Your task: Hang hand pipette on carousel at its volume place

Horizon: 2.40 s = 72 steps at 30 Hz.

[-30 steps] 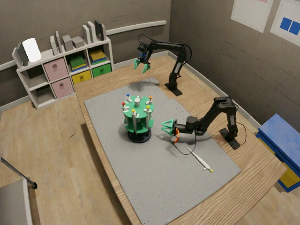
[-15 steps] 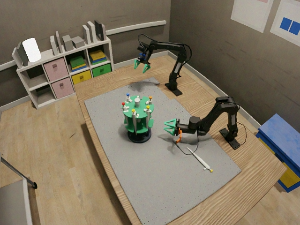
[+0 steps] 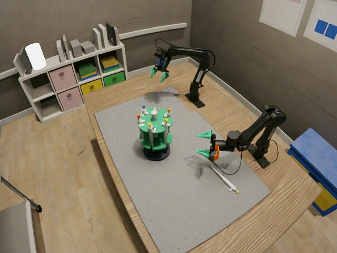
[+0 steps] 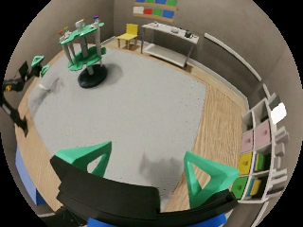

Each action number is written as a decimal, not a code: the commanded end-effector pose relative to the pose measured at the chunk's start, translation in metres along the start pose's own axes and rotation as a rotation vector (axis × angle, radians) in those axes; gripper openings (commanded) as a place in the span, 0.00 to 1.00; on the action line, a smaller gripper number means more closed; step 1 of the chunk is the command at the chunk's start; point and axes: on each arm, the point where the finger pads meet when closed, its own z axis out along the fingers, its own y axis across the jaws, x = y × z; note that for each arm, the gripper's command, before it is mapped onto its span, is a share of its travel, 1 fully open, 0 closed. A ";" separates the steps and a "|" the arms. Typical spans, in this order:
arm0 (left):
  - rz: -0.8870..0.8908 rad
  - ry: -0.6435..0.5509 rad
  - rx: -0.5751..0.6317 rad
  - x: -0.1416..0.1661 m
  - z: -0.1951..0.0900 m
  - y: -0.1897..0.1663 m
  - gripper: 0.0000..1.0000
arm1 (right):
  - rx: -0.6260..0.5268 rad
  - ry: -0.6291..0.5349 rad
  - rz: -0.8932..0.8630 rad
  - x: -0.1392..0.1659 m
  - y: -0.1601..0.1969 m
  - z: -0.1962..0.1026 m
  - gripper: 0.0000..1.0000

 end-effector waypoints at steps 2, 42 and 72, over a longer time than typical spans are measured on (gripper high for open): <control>0.173 0.128 -0.176 0.001 -0.026 0.012 1.00 | -0.002 -0.023 -0.008 -0.005 -0.004 -0.001 1.00; 1.015 0.389 -0.699 -0.126 -0.256 0.026 1.00 | -0.002 -0.023 -0.008 -0.005 -0.004 -0.001 1.00; 0.743 0.167 -0.550 -0.080 -0.194 0.028 0.49 | -0.002 -0.023 -0.008 -0.005 -0.004 -0.001 1.00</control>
